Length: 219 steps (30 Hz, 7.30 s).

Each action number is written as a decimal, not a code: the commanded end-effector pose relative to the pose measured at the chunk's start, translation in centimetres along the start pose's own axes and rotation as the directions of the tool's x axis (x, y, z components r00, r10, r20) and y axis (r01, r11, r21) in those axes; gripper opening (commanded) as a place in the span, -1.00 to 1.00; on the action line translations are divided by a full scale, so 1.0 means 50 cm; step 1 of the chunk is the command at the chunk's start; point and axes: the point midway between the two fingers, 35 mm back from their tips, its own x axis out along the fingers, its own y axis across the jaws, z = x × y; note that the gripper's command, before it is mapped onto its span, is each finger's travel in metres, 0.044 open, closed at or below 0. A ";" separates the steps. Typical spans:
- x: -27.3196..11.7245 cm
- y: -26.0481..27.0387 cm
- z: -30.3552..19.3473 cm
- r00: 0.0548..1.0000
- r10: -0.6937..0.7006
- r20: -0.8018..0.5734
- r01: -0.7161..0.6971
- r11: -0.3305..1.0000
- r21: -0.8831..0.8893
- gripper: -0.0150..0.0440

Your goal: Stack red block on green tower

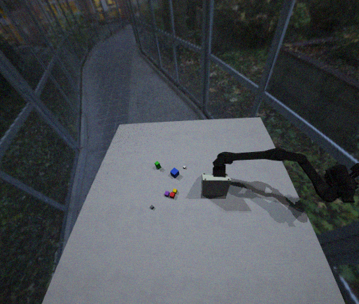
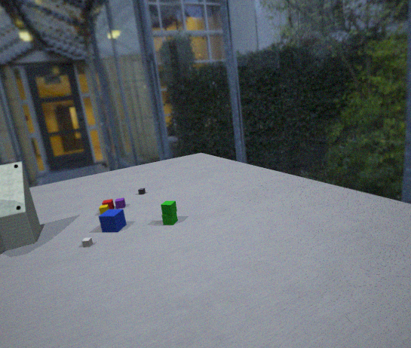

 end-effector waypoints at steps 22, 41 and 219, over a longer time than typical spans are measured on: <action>-0.598 -0.194 -0.223 0.618 -0.251 -0.746 0.687 0.634 0.356 1.00; -1.246 -0.092 -0.094 -0.145 -0.029 -0.989 0.986 -0.088 -0.142 1.00; -1.259 0.575 1.122 0.341 0.940 -0.011 -0.790 0.280 -0.545 -0.49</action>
